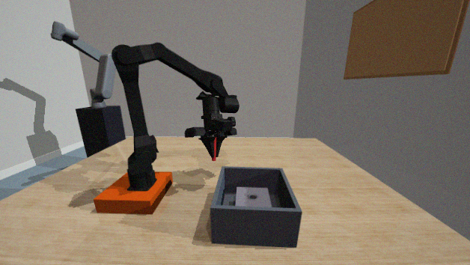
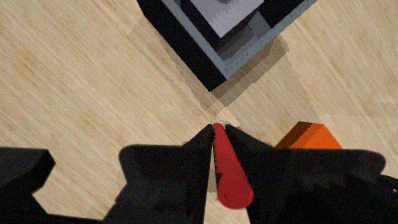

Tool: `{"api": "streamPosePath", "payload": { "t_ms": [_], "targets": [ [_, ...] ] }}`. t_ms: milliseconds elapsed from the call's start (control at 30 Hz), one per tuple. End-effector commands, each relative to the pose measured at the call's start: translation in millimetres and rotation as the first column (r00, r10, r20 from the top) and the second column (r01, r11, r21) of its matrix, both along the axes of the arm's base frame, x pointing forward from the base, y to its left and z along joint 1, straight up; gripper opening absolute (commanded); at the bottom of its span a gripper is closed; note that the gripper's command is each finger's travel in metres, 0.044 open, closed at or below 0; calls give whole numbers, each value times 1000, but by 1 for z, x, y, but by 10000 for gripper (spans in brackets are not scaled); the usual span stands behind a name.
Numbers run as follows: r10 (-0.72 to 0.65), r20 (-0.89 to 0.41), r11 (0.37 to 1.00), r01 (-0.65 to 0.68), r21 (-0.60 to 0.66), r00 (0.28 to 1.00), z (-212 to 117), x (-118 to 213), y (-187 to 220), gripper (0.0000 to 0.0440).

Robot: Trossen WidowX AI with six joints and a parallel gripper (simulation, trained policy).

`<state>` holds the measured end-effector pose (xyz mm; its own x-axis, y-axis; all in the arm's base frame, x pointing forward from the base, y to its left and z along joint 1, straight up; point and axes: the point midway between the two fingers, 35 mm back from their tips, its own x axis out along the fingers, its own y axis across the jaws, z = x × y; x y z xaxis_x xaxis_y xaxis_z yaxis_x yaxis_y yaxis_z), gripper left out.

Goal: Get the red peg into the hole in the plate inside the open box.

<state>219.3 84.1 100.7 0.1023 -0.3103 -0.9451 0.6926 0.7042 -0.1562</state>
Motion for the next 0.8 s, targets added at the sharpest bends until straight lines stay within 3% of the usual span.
{"api": "streamPosePath", "payload": {
  "t_ms": [0, 367, 767],
  "targets": [
    [-36, 42, 999, 36, 1, 998, 12, 10, -8, 0],
    [-159, 115, 987, 160, -2, 981, 28, 45, -46, 0],
    [-223, 145, 974, 226, 0, 964, 23, 81, -94, 0]
  ]
}}
